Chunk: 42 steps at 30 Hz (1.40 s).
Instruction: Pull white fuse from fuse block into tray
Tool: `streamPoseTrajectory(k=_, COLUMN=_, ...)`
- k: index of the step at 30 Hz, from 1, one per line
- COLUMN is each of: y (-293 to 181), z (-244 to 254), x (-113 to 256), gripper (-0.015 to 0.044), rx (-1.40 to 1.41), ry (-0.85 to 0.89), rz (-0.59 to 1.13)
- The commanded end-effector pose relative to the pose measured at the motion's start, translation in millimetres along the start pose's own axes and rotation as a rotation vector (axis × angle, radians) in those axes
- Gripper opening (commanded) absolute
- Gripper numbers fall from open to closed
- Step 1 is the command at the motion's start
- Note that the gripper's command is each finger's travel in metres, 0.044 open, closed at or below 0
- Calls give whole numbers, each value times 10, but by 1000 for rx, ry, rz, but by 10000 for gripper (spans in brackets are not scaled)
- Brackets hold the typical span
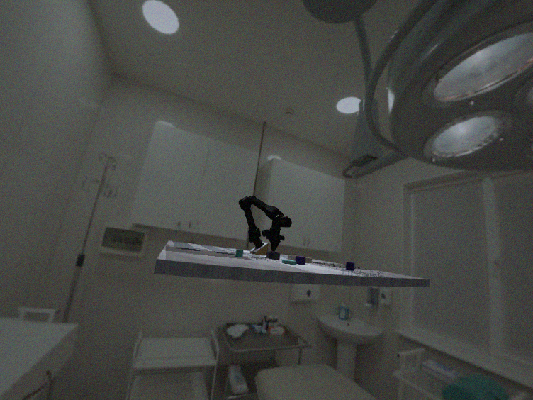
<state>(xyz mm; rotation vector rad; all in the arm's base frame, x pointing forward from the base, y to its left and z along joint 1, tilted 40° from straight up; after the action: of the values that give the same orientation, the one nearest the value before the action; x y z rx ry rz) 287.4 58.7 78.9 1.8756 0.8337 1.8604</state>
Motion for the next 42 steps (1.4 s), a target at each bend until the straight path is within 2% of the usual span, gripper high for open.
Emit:
streamPoseTrajectory(k=1, y=2, z=1, x=-18, gripper=64, rx=4, ry=1, rz=-5)
streamPoseTrajectory(k=15, y=3, z=1, x=-102, gripper=64, rx=4, ry=1, rz=-6)
streamPoseTrajectory(k=25, y=3, z=4, x=-91, gripper=0, rx=-1, ry=1, rz=0)
streamPoseTrajectory(k=42, y=1, z=7, x=-30, gripper=0, rx=0, ry=1, rz=0)
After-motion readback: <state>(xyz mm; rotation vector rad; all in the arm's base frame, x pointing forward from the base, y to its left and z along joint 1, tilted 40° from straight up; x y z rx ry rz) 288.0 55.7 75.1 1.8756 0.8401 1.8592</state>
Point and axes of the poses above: the point midway between the two fingers, 35 mm back from their tips, its own x axis back along the fingers, its own z axis across the jaws, y = z × x, the point moved 7 cm from there along x, back along the fingers, and after that the axes turned 11 degrees about x, right-handed, at the moved point
